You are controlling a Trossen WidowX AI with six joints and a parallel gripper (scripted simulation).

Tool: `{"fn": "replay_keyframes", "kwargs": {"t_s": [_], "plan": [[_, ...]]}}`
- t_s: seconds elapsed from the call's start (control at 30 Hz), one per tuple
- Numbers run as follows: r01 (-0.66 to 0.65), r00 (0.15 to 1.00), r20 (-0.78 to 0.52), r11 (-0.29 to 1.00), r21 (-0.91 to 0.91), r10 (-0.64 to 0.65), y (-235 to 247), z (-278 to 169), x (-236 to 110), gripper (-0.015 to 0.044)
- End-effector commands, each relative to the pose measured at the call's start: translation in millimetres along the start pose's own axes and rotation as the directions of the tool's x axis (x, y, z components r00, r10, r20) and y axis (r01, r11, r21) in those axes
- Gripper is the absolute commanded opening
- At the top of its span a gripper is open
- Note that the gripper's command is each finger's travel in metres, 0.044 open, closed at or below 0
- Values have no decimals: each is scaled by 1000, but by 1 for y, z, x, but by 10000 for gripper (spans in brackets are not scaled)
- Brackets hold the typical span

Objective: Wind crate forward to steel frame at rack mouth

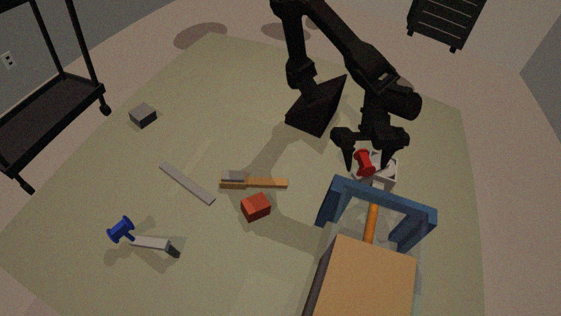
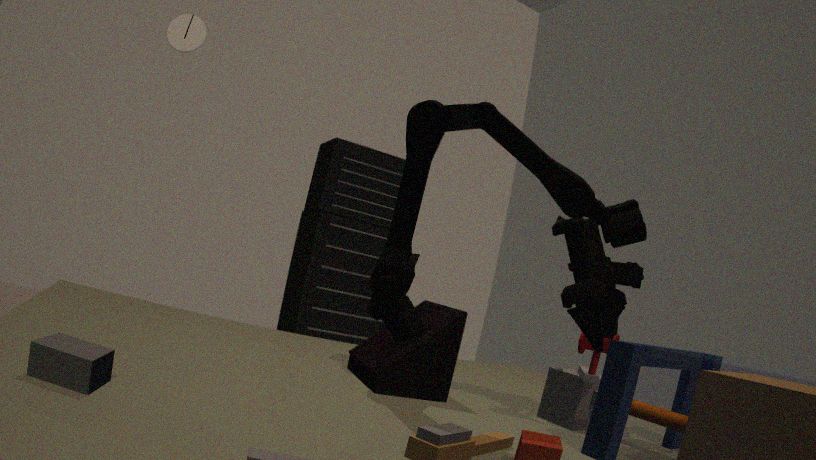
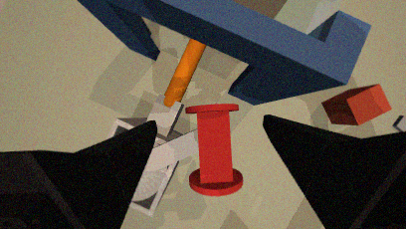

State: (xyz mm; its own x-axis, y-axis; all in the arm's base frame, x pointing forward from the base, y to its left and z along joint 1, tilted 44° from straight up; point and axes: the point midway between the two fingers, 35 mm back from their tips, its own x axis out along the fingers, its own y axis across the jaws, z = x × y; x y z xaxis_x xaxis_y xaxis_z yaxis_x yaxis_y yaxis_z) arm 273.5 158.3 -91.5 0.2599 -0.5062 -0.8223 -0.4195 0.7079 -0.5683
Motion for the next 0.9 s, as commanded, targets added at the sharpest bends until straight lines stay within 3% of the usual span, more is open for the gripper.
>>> {"fn": "replay_keyframes", "kwargs": {"t_s": [0.0, 0.13, 0.63, 0.77, 0.87], "plan": [[3, 1000, 0, 1000, -7, -3, -1, -4, 5, 440], [3, 1000, 0, 1000, -8, -3, -1, -6, 9, 440], [-1, 1000, -1, 1000, -3, 1, -1, -4, 6, 46], [-1, 1000, -1, 1000, -3, 1, -1, -4, 6, 0], [-1, 1000, -1, 1000, -3, 1, -1, -4, 6, 0]]}}
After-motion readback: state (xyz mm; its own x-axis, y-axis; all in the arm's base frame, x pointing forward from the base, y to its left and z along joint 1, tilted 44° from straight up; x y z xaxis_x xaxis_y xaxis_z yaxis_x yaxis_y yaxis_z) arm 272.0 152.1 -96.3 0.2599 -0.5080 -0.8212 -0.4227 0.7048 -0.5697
